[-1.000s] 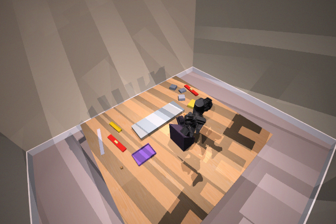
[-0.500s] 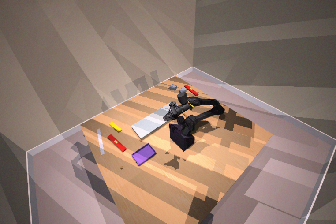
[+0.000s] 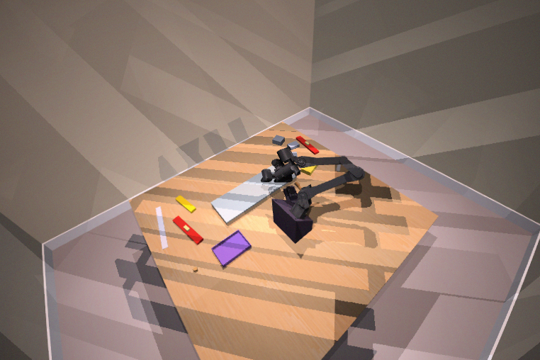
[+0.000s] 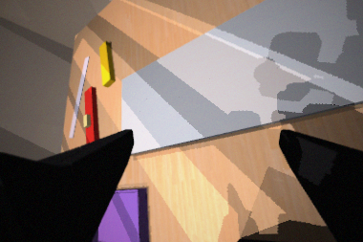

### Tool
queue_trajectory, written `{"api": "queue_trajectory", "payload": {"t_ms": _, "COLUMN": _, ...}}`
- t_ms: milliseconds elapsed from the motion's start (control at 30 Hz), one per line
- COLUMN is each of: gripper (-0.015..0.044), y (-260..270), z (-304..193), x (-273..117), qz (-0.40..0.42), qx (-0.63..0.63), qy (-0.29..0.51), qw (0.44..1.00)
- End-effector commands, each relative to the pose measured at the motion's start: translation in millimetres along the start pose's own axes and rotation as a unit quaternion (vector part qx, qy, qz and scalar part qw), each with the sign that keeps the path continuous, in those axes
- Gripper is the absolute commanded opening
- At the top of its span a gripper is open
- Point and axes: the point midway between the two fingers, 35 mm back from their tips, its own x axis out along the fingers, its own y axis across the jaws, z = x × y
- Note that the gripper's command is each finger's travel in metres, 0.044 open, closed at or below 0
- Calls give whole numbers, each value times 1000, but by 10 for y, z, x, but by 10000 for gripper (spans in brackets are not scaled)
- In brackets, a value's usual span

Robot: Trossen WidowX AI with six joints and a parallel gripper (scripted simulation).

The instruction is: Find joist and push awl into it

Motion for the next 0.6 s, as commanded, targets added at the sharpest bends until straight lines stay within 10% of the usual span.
{"api": "queue_trajectory", "payload": {"t_ms": 0, "gripper": 440, "y": -670, "z": -52, "x": 168, "qz": -139, "qx": 10, "qy": 22, "qw": 990}}
{"api": "queue_trajectory", "payload": {"t_ms": 233, "gripper": 440, "y": -1525, "z": -291, "x": 139, "qz": -309, "qx": 23, "qy": 90, "qw": 946}}
{"api": "queue_trajectory", "payload": {"t_ms": 567, "gripper": 440, "y": -1545, "z": -300, "x": 135, "qz": -313, "qx": 23, "qy": 92, "qw": 945}}
